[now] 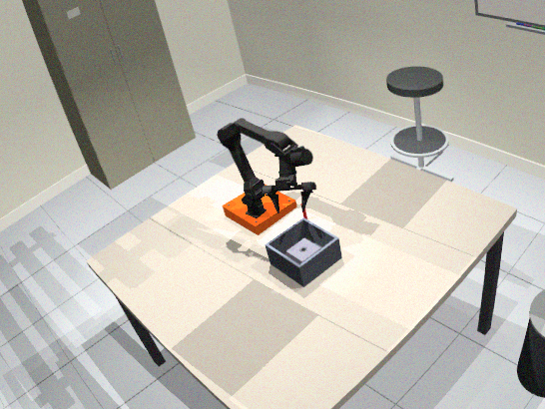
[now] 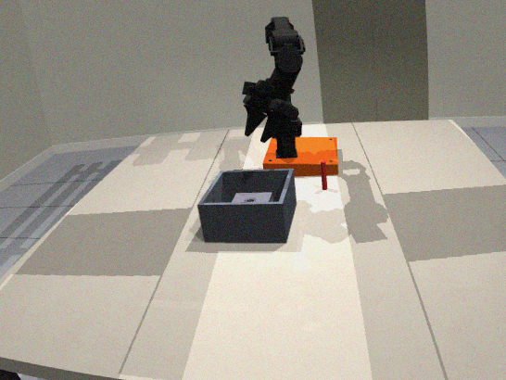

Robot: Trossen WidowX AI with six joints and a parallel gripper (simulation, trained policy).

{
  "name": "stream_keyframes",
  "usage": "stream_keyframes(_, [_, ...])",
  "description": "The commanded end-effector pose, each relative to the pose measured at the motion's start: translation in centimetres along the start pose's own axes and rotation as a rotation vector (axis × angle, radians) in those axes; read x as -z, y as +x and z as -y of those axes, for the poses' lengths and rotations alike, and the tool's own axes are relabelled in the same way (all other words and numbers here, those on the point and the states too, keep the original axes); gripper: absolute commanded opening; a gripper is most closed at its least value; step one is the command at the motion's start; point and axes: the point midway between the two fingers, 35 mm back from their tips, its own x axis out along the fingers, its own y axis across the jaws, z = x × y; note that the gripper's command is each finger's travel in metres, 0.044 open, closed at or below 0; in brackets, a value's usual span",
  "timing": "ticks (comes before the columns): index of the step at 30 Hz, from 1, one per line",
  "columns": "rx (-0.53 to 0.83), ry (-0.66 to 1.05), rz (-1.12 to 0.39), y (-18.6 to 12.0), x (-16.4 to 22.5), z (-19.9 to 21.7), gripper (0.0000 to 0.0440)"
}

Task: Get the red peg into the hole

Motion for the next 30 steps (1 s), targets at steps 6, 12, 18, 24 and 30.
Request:
stream_keyframes(6, [0.024,-0.167,-0.215,-1.7,7.1,-1.3,0.044])
stream_keyframes(12, [0.066,-0.254,-0.342,-3.0,11.7,-1.0,0.044])
stream_keyframes(18, [0.105,-0.321,-0.427,-3.9,15.5,-0.4,0.044])
stream_keyframes(24, [0.125,-0.367,-0.465,-3.7,18.2,0.1,0.044])
stream_keyframes(30, [0.132,-0.398,-0.471,-2.4,20.6,0.6,0.044])
